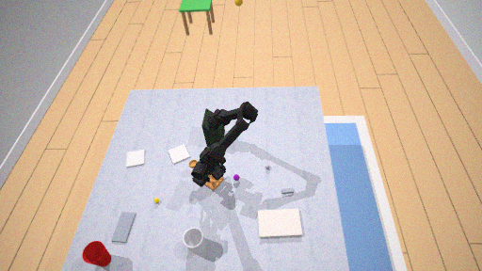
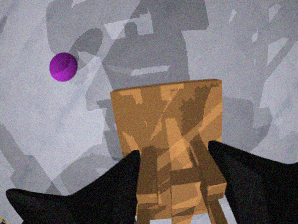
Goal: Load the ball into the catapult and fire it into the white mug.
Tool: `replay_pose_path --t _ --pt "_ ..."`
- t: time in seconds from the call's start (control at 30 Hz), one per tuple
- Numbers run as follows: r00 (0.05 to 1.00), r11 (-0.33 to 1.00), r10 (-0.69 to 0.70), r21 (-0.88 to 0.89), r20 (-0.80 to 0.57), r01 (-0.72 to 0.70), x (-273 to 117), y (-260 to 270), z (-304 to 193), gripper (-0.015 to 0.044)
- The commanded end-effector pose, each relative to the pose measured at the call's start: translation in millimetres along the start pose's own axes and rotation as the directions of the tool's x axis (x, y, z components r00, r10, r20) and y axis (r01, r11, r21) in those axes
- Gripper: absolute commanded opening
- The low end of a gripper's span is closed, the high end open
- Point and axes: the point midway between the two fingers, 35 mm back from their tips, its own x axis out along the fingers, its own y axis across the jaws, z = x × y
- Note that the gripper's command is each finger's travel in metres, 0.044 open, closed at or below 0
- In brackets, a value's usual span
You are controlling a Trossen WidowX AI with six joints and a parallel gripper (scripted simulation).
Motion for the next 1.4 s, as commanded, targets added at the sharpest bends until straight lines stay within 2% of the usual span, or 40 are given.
replay_pose_path --t 0.0,0.37,0.77,0.93,1.37 --pt "1.0 0.998 -0.009 0.068 -0.004 0.01 -7.9 -3.1 0.9 0.0" --pt "1.0 0.901 -0.009 0.434 -0.002 0.01 -7.2 -16.1 4.3 0.0" --pt "1.0 0.648 -0.01 0.762 0.0 0.007 -6.1 -39.1 4.5 0.0" --pt "1.0 0.553 -0.01 0.833 0.0 0.006 -5.8 -51.0 -0.3 0.0" --pt "1.0 0.55 -0.01 0.835 0.0 0.006 -2.0 -53.3 -2.2 0.0"
